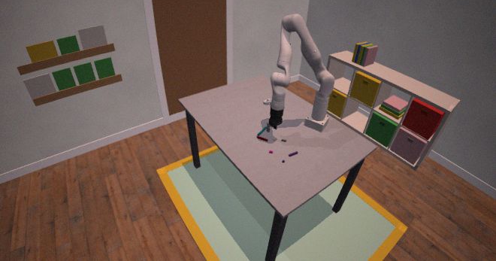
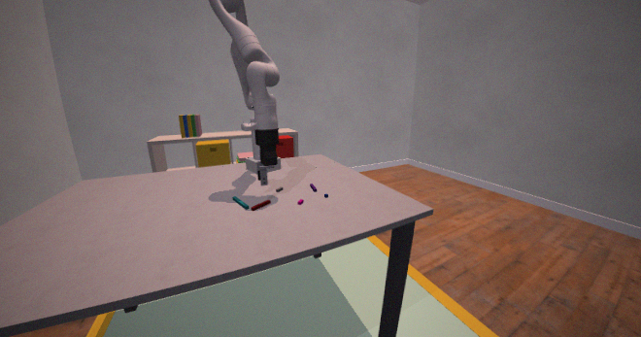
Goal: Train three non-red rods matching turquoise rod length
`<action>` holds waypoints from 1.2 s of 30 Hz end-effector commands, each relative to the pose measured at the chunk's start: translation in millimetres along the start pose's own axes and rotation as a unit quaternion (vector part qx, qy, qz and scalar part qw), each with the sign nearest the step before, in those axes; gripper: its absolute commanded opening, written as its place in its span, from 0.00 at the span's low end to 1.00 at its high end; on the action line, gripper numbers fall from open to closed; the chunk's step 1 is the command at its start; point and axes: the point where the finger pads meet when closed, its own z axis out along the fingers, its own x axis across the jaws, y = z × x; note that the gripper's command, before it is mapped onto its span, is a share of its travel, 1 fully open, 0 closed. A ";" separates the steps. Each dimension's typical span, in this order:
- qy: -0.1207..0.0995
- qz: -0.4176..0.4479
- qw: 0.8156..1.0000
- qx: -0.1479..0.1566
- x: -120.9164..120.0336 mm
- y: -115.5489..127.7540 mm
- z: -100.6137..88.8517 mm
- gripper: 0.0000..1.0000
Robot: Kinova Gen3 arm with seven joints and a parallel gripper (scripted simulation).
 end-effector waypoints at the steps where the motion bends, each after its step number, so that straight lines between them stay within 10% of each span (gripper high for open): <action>1: 0.002 0.004 1.000 0.001 0.3 -0.9 -0.9 1.00; 36: 0.022 0.280 0.960 0.014 7.4 19.7 4.7 1.00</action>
